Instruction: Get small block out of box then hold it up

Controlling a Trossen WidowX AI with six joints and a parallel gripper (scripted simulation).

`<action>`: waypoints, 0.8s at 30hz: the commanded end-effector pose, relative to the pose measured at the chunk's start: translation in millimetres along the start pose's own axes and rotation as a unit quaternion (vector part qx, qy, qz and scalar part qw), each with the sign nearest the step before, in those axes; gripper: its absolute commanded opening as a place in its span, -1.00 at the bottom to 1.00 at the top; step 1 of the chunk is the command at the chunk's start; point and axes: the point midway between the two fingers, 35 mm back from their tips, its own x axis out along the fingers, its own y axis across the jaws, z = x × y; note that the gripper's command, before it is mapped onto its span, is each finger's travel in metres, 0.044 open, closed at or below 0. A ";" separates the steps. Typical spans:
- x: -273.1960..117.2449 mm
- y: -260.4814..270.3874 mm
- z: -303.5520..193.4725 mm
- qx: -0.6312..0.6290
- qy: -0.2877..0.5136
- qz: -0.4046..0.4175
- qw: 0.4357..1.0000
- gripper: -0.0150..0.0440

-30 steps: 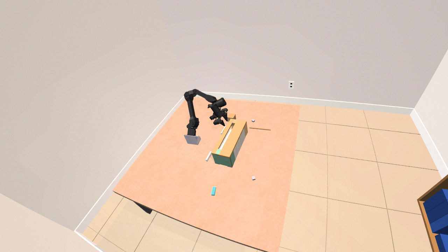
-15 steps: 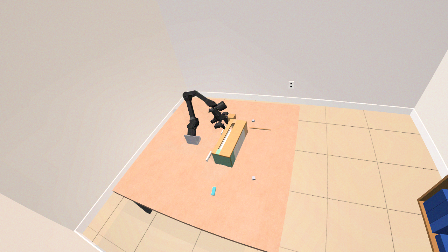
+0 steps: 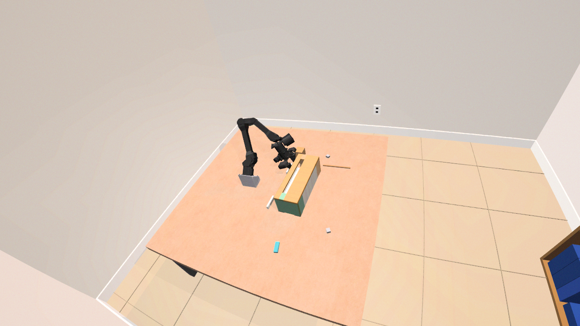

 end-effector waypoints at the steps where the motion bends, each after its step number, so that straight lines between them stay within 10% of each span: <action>1: 8.1 3.1 6.6 0.005 -0.004 0.003 1.000 0.47; 17: 27.5 2.1 18.1 0.006 -0.003 0.000 1.000 0.47; 24: 27.5 2.1 18.1 0.006 -0.003 0.000 1.000 -0.15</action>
